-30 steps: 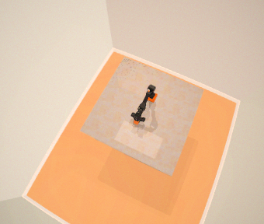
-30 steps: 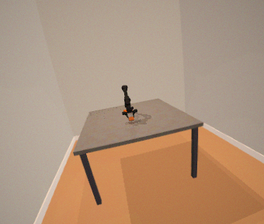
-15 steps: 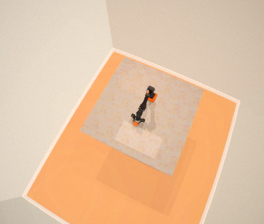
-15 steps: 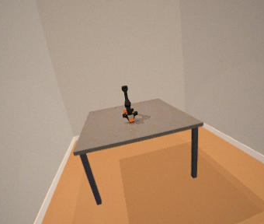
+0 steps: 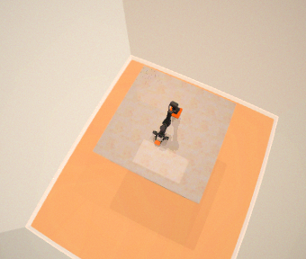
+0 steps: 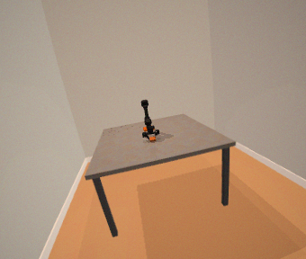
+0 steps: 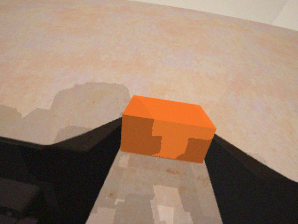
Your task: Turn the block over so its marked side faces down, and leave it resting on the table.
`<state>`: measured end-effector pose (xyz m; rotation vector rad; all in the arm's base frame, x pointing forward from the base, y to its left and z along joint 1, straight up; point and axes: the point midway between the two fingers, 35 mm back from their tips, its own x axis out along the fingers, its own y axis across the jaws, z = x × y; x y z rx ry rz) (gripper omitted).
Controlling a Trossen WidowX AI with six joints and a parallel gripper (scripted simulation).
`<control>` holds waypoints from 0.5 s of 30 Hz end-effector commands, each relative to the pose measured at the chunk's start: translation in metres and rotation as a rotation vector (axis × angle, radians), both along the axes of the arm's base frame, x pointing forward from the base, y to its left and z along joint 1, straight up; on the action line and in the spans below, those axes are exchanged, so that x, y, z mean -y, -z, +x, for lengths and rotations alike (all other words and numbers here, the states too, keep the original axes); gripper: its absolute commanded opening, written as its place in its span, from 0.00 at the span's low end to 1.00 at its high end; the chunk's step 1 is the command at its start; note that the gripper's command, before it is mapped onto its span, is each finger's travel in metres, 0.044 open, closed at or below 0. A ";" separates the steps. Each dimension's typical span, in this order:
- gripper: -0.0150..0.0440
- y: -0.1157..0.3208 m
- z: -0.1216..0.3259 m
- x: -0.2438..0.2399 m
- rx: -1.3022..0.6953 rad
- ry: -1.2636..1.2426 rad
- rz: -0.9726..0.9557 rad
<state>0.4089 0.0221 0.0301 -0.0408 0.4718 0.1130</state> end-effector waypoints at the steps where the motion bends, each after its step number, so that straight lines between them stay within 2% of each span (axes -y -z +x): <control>1: 0.25 0.000 -0.007 0.000 0.047 -0.004 0.012; 15: 0.25 -0.004 -0.009 0.000 0.082 -0.004 0.016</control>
